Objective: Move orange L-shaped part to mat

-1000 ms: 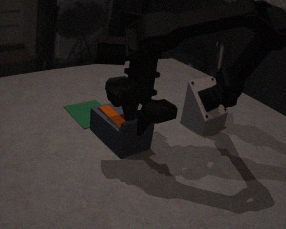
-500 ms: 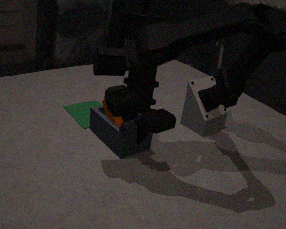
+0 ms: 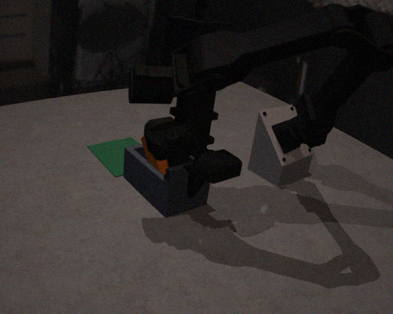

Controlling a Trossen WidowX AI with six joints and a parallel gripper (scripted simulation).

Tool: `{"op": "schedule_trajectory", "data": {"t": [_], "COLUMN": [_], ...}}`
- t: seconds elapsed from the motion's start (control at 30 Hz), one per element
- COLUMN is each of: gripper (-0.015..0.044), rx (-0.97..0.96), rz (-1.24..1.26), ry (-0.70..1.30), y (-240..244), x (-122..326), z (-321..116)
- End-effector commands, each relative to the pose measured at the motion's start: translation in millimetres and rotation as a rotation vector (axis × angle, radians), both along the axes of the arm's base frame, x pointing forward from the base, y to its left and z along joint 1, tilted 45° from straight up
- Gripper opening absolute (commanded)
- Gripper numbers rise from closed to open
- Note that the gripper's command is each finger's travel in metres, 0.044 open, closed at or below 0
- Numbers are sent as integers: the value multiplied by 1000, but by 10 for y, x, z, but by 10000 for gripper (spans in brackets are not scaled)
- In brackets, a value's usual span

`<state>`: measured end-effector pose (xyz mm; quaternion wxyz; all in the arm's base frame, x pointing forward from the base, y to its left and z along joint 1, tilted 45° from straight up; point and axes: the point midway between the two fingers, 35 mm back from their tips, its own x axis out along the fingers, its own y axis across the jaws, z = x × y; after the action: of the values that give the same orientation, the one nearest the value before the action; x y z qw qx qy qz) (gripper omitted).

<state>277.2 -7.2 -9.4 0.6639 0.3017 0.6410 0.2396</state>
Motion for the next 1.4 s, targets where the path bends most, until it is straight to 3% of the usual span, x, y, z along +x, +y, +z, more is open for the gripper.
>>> {"op": "schedule_trajectory", "data": {"t": [0.0,0.5,0.8,1.37], "gripper": [180,180,180,180], "rx": [0,-3,-7,-5], "rz": [0,-3,-3,-13], "ry": [0,11,13,12], "y": [0,-31,-760,-754], "x": [0,-15,-77,-77], "z": [0,173,737,729]}}
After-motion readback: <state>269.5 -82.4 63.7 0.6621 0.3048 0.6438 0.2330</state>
